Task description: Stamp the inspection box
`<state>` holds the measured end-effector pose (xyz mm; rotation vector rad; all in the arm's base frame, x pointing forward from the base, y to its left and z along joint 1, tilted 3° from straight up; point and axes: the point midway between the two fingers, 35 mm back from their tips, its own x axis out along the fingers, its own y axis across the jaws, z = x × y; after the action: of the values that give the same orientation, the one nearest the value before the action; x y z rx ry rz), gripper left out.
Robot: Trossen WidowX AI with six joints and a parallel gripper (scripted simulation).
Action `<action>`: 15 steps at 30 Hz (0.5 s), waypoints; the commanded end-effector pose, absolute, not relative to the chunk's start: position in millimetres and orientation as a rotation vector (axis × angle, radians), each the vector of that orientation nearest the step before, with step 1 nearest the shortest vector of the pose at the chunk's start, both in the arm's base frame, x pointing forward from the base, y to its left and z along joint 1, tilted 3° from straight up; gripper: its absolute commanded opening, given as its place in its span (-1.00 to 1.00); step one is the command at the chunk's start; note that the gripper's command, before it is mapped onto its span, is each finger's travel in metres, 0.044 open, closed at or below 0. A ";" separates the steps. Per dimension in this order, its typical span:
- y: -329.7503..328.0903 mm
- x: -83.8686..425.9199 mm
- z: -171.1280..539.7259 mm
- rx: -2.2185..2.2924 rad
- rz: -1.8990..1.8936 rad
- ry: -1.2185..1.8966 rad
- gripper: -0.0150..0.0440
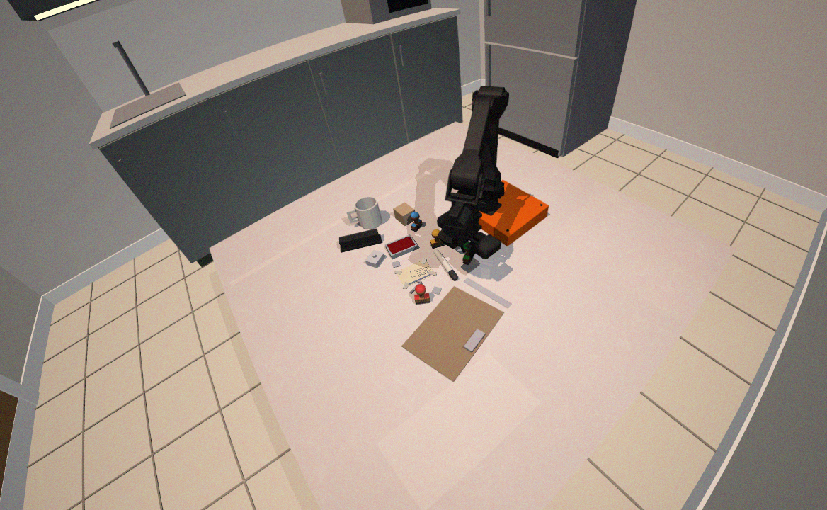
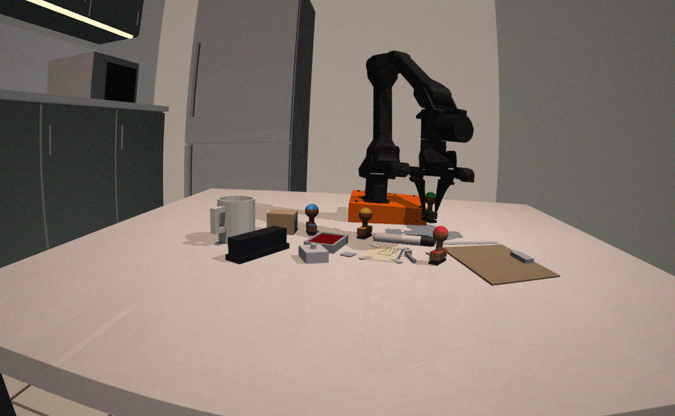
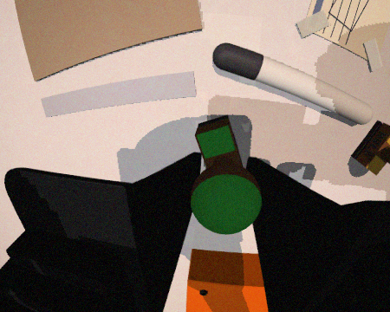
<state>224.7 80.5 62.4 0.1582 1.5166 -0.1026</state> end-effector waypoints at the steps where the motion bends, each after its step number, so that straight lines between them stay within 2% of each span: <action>1: 80.1 225.4 66.3 0.156 -0.101 1.509 -0.49; 15: 79.7 224.5 73.0 0.155 -0.102 1.509 -0.49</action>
<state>223.9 80.2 69.6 0.1585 1.5165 -0.1029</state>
